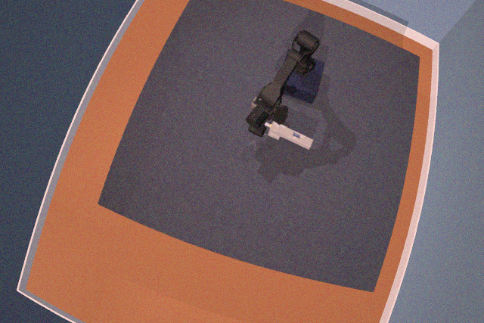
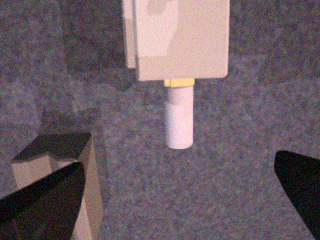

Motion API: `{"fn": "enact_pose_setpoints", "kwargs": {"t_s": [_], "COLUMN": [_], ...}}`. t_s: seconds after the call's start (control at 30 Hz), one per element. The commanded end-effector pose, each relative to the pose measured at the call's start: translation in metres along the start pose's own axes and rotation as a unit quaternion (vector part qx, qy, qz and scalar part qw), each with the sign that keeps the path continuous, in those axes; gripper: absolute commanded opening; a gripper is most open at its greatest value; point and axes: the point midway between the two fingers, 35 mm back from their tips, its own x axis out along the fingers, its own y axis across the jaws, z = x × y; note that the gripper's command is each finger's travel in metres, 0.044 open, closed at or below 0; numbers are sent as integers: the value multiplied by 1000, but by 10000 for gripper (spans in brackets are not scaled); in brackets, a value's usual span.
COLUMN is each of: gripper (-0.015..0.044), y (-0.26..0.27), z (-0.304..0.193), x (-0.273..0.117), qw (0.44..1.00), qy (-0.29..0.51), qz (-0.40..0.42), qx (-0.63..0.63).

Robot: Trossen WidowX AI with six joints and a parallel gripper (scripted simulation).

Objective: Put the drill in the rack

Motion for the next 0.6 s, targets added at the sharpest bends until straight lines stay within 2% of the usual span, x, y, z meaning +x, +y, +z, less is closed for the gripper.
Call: {"fn": "enact_pose_setpoints", "kwargs": {"t_s": [0.0, 0.57], "gripper": [440, 440], "y": [0, -1], "z": [1, 8], "x": [2, 28], "qw": [1000, 1000], "qy": [-2, -2], "qz": [0, 0], "qx": [-2, -2]}}
